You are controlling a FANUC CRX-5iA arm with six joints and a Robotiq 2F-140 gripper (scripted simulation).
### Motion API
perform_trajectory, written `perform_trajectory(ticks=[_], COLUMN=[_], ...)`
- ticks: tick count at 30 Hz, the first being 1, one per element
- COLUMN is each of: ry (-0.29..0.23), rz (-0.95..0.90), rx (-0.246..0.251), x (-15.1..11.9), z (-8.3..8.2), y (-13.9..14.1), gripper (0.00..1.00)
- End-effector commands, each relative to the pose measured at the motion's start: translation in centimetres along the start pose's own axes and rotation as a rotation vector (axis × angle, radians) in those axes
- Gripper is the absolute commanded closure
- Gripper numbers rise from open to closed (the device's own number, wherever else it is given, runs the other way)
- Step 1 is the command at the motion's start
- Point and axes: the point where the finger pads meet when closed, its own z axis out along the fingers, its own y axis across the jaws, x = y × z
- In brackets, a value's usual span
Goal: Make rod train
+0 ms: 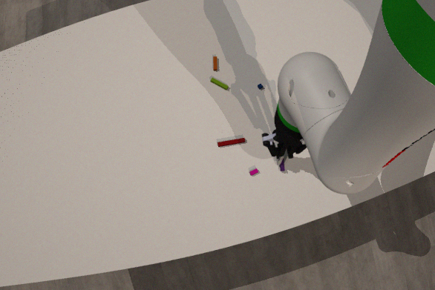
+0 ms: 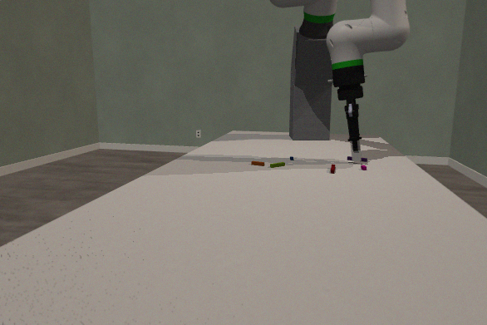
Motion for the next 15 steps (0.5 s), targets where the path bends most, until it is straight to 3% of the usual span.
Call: perform_trajectory(ticks=[1,7,15], ry=[-0.148,-0.148,-0.148], rz=[0.0,0.0,0.0], rx=[-0.026,-0.026,-0.026], x=[0.3,1.0,1.0], z=[-1.9,-6.4,-6.4], y=[-0.1,-0.2,-0.2], gripper=[0.97,0.97,0.97])
